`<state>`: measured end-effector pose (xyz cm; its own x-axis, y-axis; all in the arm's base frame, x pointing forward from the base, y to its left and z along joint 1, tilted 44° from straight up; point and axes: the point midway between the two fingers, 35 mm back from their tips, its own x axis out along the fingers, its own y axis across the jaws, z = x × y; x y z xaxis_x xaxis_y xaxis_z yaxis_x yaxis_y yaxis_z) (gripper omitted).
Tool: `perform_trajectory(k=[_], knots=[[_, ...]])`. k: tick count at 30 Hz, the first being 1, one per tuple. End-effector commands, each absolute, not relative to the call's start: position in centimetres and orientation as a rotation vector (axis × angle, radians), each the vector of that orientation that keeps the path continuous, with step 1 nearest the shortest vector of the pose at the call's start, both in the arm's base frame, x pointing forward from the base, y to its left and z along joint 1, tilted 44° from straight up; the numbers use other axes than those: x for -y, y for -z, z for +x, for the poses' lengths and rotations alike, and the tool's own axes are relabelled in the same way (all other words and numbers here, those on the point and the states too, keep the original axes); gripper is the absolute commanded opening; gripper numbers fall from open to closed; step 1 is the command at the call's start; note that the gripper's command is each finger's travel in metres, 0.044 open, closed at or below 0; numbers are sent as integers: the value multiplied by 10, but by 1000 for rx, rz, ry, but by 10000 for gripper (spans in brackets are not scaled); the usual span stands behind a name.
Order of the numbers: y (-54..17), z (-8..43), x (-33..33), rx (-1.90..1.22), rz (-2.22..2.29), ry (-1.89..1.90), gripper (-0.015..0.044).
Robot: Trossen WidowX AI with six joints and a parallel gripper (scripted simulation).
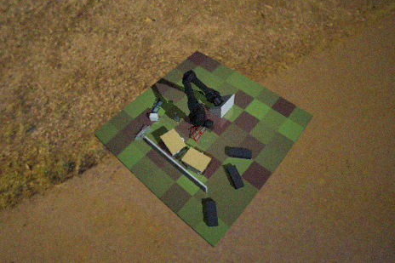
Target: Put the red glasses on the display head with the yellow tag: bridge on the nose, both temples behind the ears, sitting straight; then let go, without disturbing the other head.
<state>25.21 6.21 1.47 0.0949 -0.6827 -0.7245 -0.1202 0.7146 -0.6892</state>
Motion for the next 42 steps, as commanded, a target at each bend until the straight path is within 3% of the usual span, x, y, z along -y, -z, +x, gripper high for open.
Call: perform_trajectory(k=[1, 3, 42], knots=[[-11, 249, -60, -1458, -701, 491, 174], [-11, 249, -60, -1458, -701, 491, 121], [24, 252, -32, -1457, -701, 491, 120]])
